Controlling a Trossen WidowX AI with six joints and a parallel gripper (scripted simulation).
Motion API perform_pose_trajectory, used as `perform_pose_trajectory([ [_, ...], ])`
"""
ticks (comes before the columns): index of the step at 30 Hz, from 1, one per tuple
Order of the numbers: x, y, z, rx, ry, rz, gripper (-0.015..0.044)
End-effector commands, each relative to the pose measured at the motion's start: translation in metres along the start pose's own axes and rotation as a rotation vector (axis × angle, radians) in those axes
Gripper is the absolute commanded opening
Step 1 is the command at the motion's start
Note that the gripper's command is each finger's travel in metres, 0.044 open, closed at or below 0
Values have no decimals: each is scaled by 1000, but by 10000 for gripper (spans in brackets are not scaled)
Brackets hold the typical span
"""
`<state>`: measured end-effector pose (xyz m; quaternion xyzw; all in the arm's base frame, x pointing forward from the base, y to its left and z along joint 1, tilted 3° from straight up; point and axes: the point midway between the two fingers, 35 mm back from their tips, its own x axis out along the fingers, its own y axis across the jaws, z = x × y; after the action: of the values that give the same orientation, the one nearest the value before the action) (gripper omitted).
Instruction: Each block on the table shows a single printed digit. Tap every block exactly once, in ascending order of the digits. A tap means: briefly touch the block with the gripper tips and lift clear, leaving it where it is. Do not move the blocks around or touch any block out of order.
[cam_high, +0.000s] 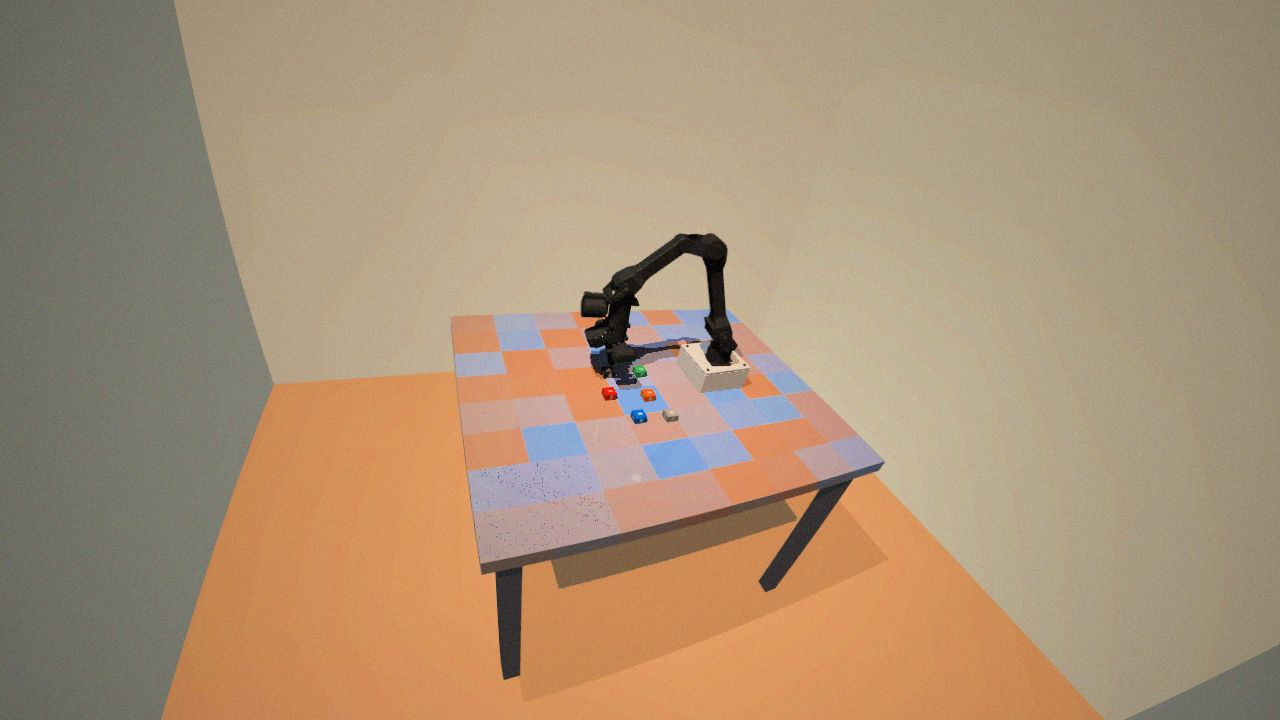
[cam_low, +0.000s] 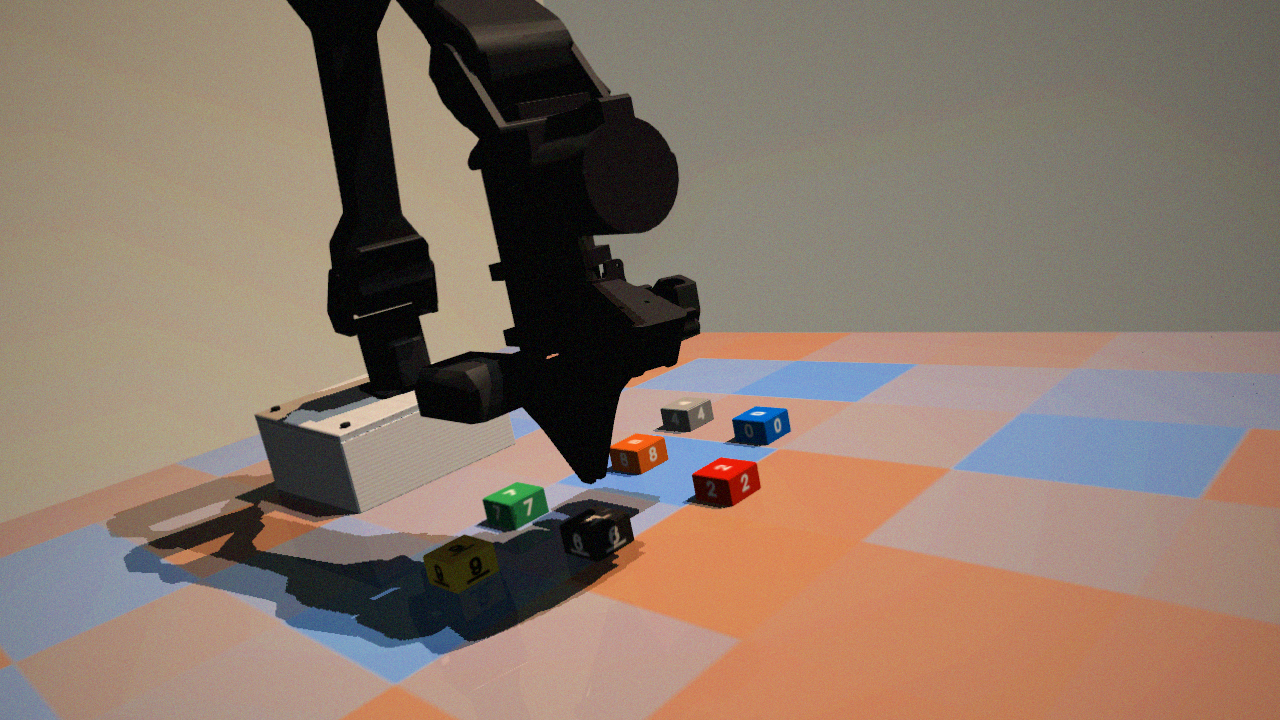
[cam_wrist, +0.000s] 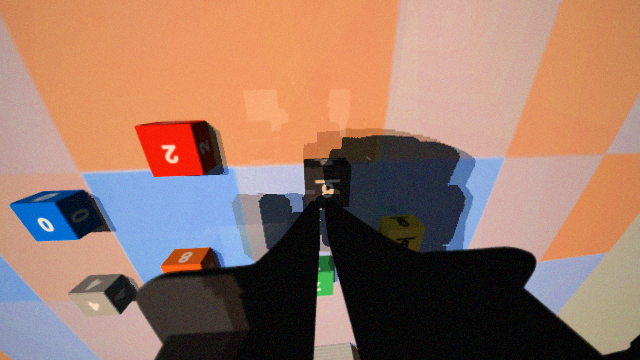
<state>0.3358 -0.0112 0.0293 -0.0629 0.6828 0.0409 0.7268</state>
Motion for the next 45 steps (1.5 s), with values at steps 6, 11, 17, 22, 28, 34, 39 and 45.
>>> perform_pose_trajectory([
  [6, 12, 0, 2, -5, -12, 2, 20],
  [11, 20, 0, 2, -5, -12, 2, 20],
  [17, 29, 0, 1, -5, -12, 2, 20],
  [22, 30, 0, 1, -5, -12, 2, 20],
  [28, 3, 0, 2, -4, -13, 1, 20],
  [34, -13, -1, 3, -5, -12, 2, 20],
  [39, -81, 0, 0, -5, -12, 2, 20],
  [45, -83, -3, -16, -5, -11, 2, 20],
])
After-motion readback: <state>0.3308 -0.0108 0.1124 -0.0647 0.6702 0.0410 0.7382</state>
